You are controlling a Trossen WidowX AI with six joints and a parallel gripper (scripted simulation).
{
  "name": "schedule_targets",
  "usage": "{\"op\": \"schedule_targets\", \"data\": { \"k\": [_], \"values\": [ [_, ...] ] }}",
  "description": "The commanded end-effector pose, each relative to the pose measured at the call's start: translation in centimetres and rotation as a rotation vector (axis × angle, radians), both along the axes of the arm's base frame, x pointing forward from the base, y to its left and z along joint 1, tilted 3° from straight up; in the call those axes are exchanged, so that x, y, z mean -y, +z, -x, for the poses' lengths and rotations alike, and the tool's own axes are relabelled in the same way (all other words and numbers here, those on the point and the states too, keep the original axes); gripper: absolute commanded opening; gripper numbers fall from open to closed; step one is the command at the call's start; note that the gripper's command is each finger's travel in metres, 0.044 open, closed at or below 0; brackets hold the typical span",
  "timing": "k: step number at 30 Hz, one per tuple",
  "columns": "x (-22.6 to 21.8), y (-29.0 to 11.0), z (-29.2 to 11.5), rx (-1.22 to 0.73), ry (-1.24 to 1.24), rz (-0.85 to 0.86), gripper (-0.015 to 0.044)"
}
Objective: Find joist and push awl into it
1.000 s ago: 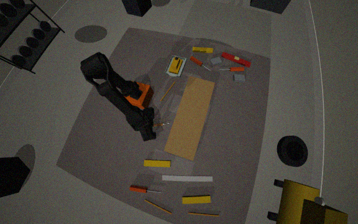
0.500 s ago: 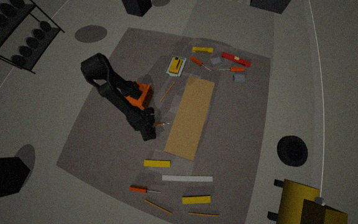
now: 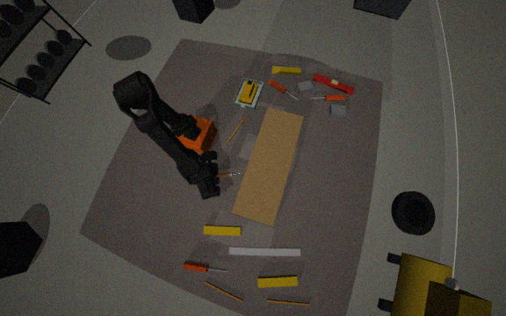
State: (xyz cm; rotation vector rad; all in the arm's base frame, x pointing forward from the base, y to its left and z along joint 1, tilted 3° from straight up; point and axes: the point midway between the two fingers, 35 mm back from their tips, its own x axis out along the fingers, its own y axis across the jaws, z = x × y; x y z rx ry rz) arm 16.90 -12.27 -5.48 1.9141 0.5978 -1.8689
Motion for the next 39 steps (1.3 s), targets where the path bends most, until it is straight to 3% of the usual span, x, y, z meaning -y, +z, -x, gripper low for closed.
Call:
{"op": "schedule_targets", "data": {
  "k": [1, 16, 21, 39],
  "values": [
    [0.4, 2.0, -0.7, 0.009, -0.001, 0.009, 0.0000],
    [-0.1, 10.7, -0.5, 0.009, -0.001, 0.009, 0.0000],
    [-0.2, 11.1, -0.5, 0.023, 0.016, 0.011, 0.0000],
    [-0.5, 12.1, -4.9, 0.459, 0.607, 0.204, 0.0000]
  ]
}}
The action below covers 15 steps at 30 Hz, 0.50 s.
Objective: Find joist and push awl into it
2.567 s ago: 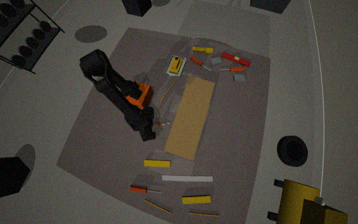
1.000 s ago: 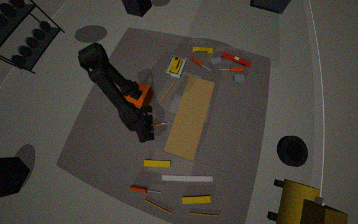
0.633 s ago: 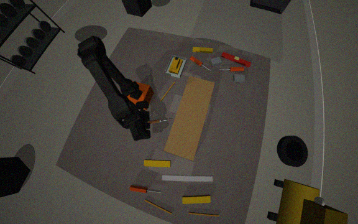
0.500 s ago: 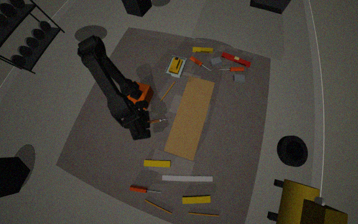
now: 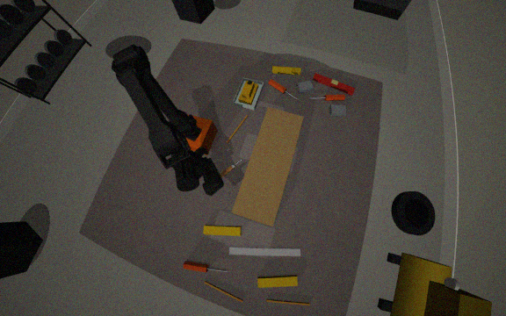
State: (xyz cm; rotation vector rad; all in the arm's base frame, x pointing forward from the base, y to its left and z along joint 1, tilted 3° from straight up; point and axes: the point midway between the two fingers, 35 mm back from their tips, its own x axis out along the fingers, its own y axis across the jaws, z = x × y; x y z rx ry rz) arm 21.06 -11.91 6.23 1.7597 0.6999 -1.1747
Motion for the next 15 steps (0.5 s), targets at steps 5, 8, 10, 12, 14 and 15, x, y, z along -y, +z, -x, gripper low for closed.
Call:
{"op": "schedule_targets", "data": {
  "k": [5, 8, 10, 12, 14, 15],
  "values": [
    [-0.3, 1.3, -1.8, 0.206, 0.282, 0.169, 0.0000],
    [-0.4, 1.9, -2.3, 0.277, 0.383, 0.247, 0.0000],
    [-0.6, 2.3, -2.6, 0.322, 0.450, 0.304, 0.0000],
    [-0.7, 2.7, -2.9, 0.366, 0.516, 0.365, 0.0000],
    [-0.8, 3.2, -3.2, 0.409, 0.581, 0.428, 0.0000],
    [-0.9, 3.4, -3.3, 0.429, 0.613, 0.462, 0.0000]
  ]
}}
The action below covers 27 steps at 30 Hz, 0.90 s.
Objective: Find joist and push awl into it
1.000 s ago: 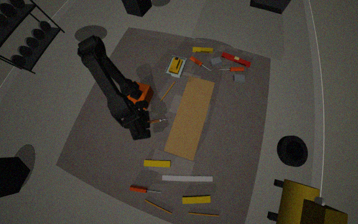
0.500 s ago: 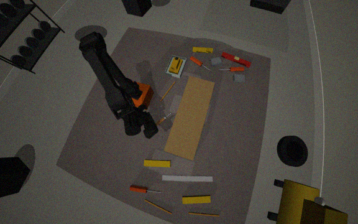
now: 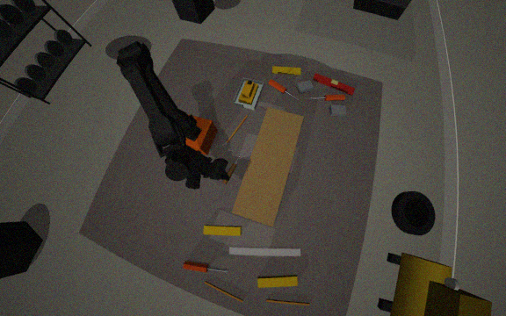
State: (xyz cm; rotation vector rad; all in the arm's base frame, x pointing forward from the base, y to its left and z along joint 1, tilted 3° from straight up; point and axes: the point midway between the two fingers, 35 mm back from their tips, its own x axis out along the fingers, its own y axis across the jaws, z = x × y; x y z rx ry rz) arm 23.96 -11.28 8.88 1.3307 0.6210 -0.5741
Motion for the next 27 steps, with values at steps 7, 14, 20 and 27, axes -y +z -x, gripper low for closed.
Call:
{"op": "schedule_targets", "data": {
  "k": [7, 14, 20, 27],
  "values": [
    [-1.1, 2.5, -1.0, 0.236, 0.302, 0.351, 0.0000],
    [-2.1, 4.3, -1.1, 0.383, 0.485, 0.637, 0.0000],
    [-3.2, 5.7, -0.8, 0.496, 0.624, 0.906, 0.0000],
    [-3.6, 6.1, -0.8, 0.530, 0.672, 0.992, 0.0000]
  ]
}}
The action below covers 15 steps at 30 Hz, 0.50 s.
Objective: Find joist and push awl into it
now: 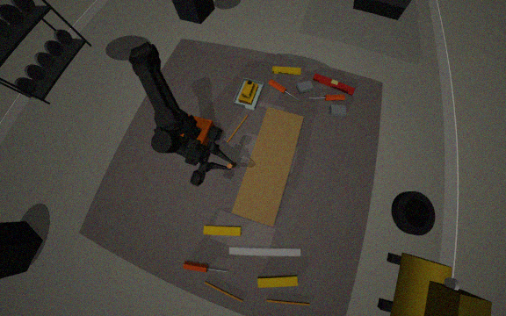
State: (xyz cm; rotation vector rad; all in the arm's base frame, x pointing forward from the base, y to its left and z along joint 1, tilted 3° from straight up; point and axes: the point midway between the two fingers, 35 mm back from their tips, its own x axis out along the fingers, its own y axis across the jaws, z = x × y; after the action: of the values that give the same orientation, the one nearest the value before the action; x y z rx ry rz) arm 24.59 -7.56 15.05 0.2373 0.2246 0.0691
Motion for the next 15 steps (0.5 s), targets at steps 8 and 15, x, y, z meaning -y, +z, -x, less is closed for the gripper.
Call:
{"op": "schedule_targets", "data": {
  "k": [8, 15],
  "values": [
    [-0.7, 0.1, -1.6, -0.011, 0.121, 0.022, 0.0000],
    [-1.5, 0.0, -2.9, -0.011, 0.229, 0.044, 0.0000]
  ]
}}
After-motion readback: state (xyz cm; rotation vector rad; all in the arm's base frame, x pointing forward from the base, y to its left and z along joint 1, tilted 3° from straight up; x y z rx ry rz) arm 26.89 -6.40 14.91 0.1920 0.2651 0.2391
